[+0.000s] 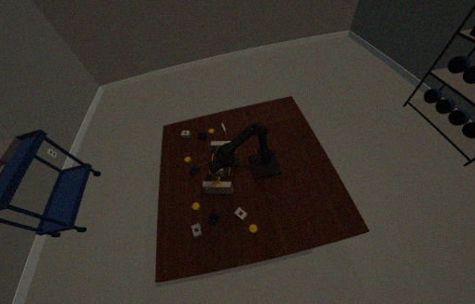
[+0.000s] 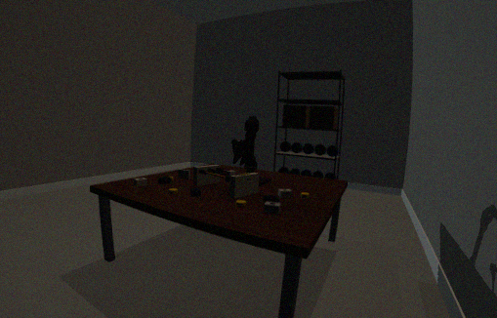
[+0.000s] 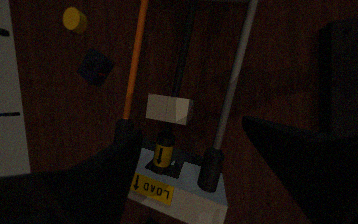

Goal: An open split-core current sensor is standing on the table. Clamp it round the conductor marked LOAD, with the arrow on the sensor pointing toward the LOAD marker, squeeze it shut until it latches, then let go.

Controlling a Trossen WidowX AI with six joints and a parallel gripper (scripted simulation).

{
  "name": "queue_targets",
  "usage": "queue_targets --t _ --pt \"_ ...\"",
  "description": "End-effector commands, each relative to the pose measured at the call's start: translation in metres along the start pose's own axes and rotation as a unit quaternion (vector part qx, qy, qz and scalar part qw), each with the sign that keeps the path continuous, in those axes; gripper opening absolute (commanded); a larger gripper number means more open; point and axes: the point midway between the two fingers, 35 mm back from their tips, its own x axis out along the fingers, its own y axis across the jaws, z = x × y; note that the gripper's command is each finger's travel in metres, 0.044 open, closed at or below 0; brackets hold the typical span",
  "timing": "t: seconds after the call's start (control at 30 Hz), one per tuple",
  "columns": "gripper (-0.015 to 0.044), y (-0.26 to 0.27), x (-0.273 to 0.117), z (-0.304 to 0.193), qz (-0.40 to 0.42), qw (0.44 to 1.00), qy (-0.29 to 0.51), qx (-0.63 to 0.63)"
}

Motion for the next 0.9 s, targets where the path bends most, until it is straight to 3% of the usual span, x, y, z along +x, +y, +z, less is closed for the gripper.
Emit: queue_targets --t 0.0,0.13,0.2,0.87 --pt "0.044 -0.014 -0.003 -0.029 0.023 0.978 -0.119 -0.168" --pt "0.044 -0.022 -0.017 -0.057 0.069 0.917 -0.232 -0.317" --pt "0.044 -0.023 -0.021 -0.062 0.078 0.902 -0.251 -0.341" --pt "0.044 -0.024 -0.017 -0.061 0.069 0.919 -0.225 -0.316"
